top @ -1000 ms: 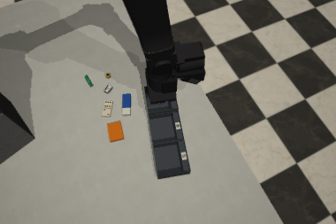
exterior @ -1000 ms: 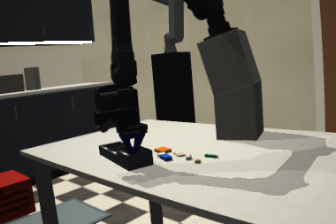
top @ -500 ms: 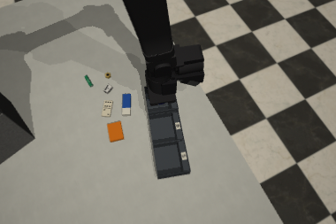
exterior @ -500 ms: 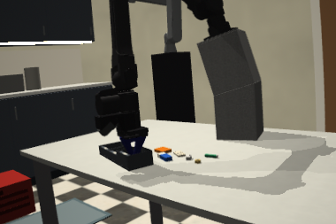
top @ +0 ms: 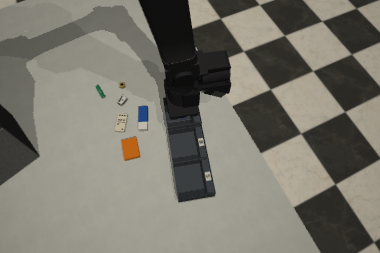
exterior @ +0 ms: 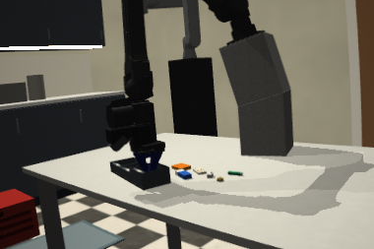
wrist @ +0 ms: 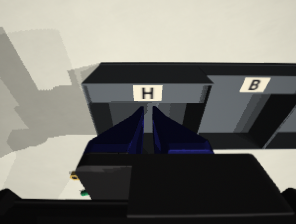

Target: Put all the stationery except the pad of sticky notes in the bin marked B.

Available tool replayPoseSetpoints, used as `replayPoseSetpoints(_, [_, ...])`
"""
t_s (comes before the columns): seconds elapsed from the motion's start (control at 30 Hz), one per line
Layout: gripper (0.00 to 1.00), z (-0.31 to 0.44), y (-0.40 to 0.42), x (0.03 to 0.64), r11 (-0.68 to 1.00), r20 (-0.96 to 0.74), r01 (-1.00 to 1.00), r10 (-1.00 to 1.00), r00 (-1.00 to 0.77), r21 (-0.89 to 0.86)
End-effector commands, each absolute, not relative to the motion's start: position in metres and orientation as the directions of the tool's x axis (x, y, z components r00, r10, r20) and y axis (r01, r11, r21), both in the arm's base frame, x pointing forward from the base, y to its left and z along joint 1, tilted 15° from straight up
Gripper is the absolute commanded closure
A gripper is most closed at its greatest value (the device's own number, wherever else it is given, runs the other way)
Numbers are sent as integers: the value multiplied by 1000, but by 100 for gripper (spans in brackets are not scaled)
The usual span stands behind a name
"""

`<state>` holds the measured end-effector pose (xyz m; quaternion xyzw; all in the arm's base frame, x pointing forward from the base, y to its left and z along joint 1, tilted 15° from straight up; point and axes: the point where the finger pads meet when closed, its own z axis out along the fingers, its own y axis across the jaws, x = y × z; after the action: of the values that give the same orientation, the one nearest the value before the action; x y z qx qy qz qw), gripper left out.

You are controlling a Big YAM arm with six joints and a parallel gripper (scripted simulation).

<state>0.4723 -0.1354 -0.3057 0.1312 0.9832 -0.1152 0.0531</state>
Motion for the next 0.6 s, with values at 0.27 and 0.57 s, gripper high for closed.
replayPoseSetpoints(0.27, [91,-305,-133,474,941,-147,264,236,-961,-211])
replayPoseSetpoints(0.57, [91,-299,-135,481,940,-156,270,241,-958,-210])
